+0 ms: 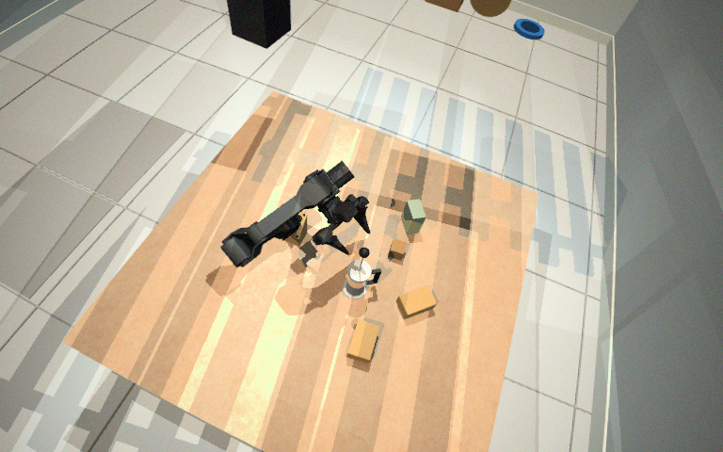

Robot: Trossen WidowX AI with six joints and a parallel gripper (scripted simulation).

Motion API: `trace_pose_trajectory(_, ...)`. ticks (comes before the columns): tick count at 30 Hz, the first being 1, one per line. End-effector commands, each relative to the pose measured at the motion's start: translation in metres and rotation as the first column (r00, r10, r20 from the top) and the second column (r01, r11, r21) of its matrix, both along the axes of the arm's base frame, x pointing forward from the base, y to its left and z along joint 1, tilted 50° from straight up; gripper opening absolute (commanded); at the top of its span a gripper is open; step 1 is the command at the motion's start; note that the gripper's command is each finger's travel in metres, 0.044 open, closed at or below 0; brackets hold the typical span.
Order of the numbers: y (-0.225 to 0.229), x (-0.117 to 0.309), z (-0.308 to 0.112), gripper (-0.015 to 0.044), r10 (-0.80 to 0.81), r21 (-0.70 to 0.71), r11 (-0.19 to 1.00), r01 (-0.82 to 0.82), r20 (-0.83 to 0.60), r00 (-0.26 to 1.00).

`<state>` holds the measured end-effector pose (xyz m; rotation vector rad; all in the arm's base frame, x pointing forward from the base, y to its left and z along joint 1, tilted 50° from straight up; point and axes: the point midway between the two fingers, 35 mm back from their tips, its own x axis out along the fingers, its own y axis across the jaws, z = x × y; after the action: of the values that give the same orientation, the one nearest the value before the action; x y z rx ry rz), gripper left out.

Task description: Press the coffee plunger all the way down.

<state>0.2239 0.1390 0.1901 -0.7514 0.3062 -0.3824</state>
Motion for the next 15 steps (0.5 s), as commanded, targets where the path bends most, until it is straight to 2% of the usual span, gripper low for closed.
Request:
trace_pose_trajectory(1, -0.004, 0.004, -0.004, 0.044, -0.011, 0.005, 1.0, 0.011, -0.013, 1.0)
trace_pose_trajectory(15, -0.011, 0.02, -0.009, 0.044, -0.018, 0.007, 1.0, 0.018, -0.03, 0.999)
